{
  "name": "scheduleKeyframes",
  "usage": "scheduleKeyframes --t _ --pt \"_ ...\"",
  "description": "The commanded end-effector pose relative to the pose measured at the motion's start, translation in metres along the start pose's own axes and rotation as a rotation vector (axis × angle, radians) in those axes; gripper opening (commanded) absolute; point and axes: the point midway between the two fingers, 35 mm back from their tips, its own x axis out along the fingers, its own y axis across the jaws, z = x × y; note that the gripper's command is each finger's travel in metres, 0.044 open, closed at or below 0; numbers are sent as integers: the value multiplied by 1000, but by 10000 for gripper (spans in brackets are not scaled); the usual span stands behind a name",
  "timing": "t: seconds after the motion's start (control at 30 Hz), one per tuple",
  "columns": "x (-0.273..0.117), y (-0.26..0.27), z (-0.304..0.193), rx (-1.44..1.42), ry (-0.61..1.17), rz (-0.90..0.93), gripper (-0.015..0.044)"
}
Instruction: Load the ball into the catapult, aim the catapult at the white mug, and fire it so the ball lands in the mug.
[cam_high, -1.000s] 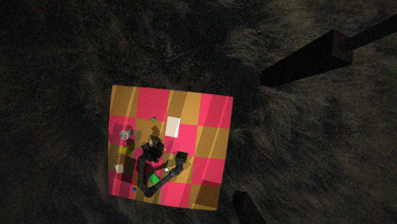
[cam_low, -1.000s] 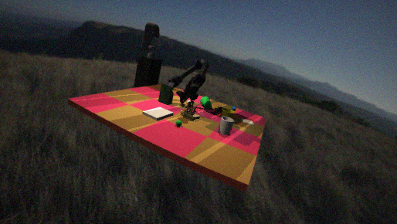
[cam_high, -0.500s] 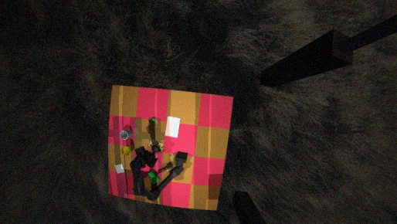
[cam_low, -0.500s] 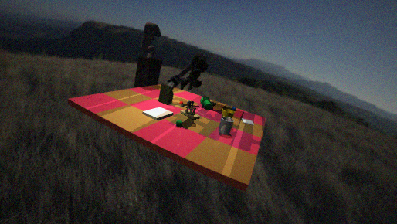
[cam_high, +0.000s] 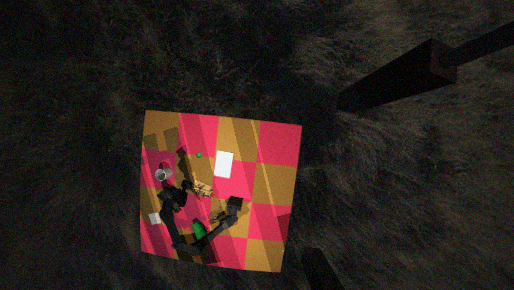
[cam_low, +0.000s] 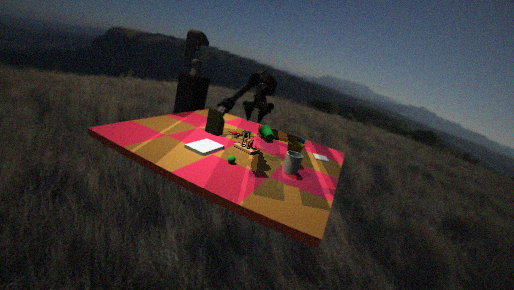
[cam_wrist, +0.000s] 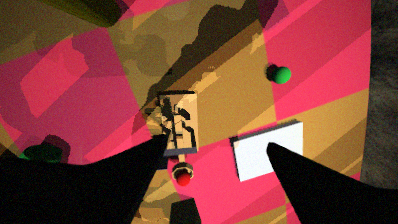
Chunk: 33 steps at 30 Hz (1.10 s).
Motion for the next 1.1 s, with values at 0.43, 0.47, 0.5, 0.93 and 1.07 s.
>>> scheduleKeyframes --t 0.43,0.47,0.5,0.93,1.07 --pt "-64 20 160 52 -534 114 440" --pt "-68 23 166 51 -555 127 440" --pt "-71 24 170 50 -568 134 440" --pt "-72 25 171 49 -572 137 440" --pt "-72 25 171 49 -572 137 440"
